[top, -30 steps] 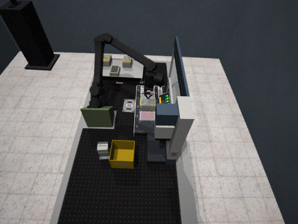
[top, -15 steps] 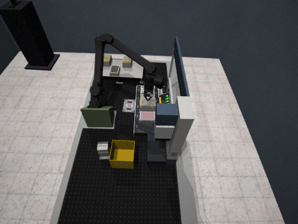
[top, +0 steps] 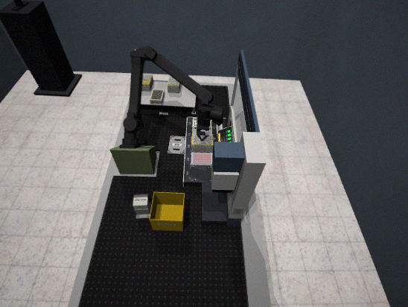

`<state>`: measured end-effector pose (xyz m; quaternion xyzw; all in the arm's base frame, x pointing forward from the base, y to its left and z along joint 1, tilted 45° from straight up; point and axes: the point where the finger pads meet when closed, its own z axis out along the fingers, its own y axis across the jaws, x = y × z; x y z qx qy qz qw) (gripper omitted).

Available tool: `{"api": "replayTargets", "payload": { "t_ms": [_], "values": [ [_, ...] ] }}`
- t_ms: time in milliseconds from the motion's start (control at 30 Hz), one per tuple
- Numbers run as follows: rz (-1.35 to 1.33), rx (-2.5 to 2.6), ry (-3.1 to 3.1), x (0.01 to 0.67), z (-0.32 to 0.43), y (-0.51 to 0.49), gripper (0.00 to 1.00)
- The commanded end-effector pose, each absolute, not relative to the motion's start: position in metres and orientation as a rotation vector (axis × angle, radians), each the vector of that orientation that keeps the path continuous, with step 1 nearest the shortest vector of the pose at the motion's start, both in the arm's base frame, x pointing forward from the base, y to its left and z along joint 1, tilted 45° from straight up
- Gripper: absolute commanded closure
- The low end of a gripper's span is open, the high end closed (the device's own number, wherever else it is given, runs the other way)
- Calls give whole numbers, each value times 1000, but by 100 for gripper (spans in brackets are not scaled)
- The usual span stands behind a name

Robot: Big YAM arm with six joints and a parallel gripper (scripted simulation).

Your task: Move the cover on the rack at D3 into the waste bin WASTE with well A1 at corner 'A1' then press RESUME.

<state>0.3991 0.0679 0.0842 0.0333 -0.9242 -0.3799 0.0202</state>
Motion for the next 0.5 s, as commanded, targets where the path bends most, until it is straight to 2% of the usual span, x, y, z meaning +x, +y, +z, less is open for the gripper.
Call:
{"api": "replayTargets", "payload": {
  "t_ms": [0, 467],
  "values": [
    [-1183, 97, -2867, 403, 79, 76, 0],
    [-1183, 99, -2869, 403, 66, 90, 0]
  ]
}}
